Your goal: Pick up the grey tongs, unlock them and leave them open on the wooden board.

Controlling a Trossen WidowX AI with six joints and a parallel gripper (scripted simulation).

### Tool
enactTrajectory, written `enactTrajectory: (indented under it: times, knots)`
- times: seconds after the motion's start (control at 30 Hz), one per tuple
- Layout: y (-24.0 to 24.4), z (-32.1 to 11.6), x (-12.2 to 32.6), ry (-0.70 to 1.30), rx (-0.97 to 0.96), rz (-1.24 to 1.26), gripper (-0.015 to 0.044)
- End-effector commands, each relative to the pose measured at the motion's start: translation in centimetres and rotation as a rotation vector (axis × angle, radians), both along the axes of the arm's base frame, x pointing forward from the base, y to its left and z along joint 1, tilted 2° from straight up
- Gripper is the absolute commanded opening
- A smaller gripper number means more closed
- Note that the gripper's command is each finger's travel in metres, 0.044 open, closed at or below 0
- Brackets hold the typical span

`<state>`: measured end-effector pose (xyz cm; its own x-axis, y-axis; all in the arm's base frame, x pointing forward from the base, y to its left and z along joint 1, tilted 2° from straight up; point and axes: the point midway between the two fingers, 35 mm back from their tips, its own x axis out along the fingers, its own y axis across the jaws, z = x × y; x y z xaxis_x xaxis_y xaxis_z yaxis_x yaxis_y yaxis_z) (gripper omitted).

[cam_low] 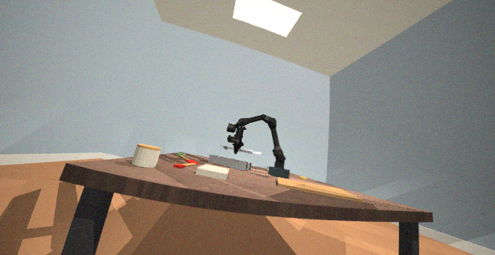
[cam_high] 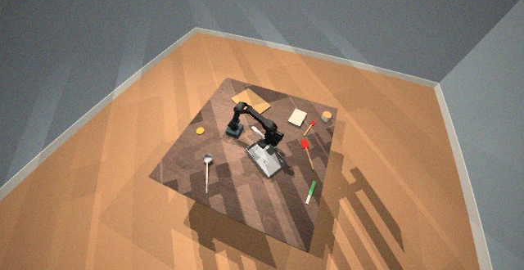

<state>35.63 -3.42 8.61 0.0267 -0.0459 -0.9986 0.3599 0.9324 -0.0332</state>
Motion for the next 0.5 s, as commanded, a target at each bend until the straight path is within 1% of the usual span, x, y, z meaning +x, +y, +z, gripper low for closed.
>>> enactTrajectory:
  times: [0.0, 0.47]
  knots:
    - [1.1, 0.1, 0.2, 0.007, -0.003, 0.151, -0.0150]
    - [5.6, 0.0, 0.6, 0.035, -0.014, 0.762, -0.0150]
